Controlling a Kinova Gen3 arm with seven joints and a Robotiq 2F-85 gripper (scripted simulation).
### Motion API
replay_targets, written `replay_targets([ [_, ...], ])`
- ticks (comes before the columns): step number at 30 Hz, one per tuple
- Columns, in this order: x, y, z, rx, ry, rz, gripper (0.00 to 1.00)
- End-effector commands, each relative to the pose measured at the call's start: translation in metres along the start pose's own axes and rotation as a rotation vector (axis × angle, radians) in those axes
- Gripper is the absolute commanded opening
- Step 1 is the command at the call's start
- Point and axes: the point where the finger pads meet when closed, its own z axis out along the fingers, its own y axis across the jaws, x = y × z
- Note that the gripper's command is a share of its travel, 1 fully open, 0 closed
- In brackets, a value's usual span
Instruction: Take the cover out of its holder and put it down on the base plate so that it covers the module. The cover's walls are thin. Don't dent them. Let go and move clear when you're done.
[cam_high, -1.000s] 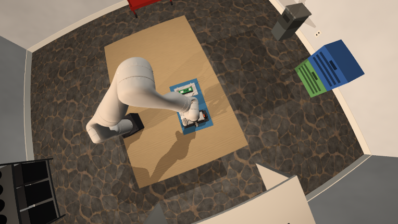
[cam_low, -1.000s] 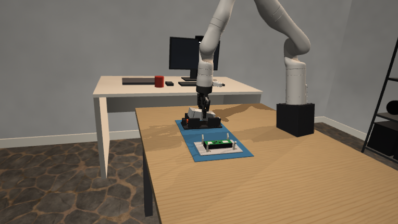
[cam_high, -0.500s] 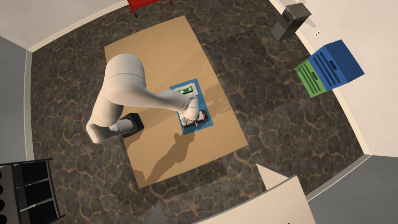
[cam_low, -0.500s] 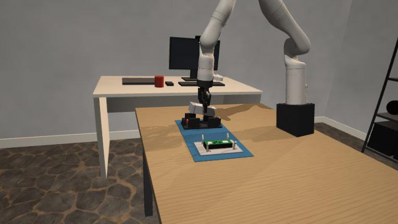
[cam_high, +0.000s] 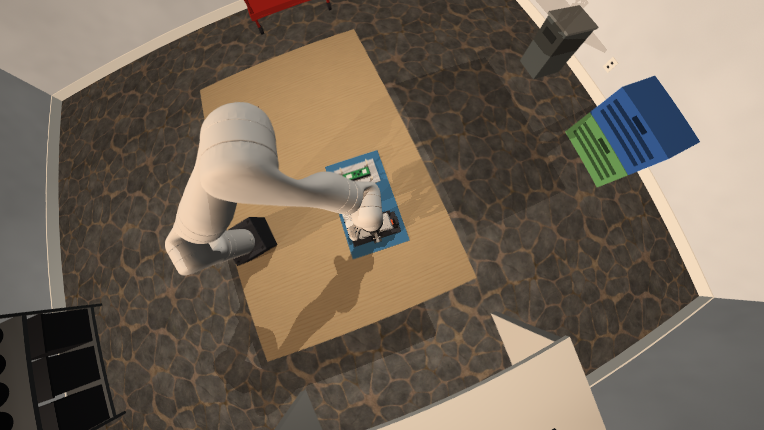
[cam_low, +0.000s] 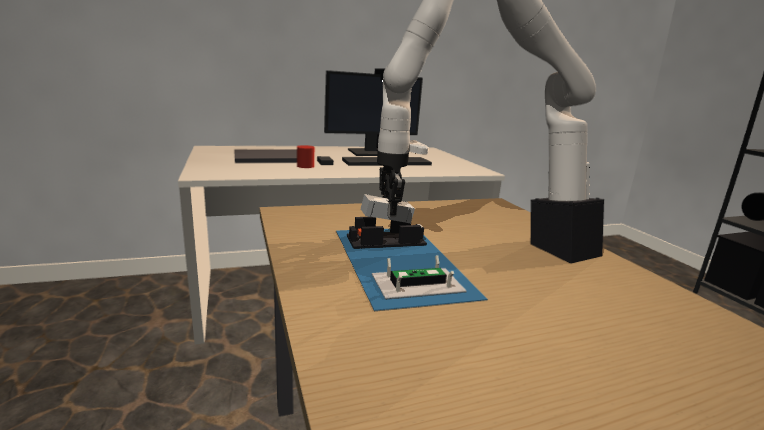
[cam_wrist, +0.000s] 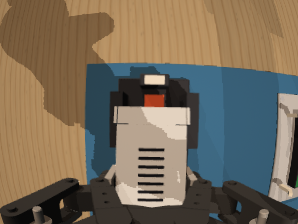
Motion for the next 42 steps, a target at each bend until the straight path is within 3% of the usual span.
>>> replay_targets([
  [1, -0.0006, 0.0000, -0.0007, 0.000, -0.002, 0.000, 0.01],
  [40, -0.0006, 0.0000, -0.0007, 0.000, -0.002, 0.000, 0.00],
  [42, -0.0006, 0.0000, -0.0067, 0.000, -0.002, 0.000, 0.00],
])
